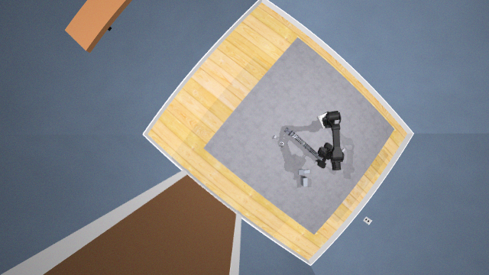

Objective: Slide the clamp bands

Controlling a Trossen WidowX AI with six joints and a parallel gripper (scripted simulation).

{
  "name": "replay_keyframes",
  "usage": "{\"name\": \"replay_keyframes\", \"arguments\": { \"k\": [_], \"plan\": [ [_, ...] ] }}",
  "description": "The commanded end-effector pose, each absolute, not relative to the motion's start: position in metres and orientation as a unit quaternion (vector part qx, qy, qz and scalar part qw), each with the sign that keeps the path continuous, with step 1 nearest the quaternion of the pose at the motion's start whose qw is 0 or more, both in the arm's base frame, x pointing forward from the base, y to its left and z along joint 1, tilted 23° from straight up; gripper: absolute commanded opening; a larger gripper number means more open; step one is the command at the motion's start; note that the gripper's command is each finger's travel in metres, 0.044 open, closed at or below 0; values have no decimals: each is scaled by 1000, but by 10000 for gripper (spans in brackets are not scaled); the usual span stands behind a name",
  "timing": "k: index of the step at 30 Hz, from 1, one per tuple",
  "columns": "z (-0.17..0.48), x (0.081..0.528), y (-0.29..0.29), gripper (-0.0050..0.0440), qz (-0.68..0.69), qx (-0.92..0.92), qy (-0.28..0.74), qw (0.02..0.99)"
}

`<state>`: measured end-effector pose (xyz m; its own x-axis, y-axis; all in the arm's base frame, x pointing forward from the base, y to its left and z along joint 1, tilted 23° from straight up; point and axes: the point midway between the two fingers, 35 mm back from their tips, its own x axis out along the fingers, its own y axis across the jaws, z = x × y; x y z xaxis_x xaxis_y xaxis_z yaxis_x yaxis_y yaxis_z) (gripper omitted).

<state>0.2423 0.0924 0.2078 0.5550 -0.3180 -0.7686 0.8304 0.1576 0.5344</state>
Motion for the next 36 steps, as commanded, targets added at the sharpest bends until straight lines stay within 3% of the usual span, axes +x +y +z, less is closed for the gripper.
{"name": "replay_keyframes", "arguments": {
  "k": [1,7,15,22,36],
  "plan": [
    [211,242,60,440,-433,523,277,680],
    [213,233,13,440,-470,550,316,614],
    [213,229,2,440,-474,559,324,598],
    [162,246,-44,440,-474,559,324,598],
    [120,261,-55,440,-474,559,324,598]
  ]
}}
